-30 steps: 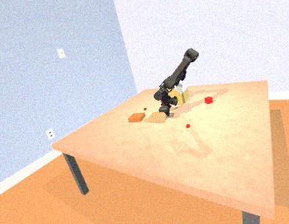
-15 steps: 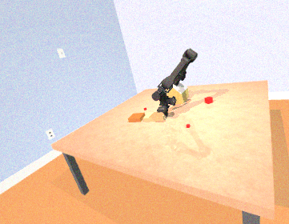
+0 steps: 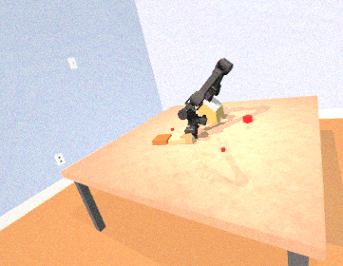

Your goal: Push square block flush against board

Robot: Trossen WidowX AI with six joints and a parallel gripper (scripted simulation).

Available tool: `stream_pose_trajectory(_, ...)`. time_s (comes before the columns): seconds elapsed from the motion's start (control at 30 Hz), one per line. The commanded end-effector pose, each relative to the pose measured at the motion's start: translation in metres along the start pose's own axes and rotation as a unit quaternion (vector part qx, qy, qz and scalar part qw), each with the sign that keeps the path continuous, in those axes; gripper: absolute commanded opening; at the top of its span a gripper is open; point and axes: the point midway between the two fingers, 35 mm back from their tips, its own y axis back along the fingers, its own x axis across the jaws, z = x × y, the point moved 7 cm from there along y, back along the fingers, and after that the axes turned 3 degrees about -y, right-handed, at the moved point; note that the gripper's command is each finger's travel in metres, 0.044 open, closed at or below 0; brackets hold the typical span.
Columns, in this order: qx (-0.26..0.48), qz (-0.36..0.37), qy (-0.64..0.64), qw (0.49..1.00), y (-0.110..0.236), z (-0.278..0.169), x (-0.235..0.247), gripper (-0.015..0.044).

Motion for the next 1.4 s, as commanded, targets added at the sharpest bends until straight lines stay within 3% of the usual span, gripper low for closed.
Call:
stream_pose_trajectory(0.0, 0.001, 0.006, -0.004, 1.000, -0.003, -0.005, 0.002, 0.0000)
stream_pose_trajectory(1.1, -0.001, 0.005, -0.004, 1.000, -0.003, 0.045, 0.001, 0.0000)
stream_pose_trajectory(1.27, 0.000, 0.006, -0.004, 1.000, 0.049, 0.040, 0.000, 0.0000)
stream_pose_trajectory(1.37, 0.000, 0.005, -0.004, 1.000, 0.052, 0.040, 0.000, 0.0000)
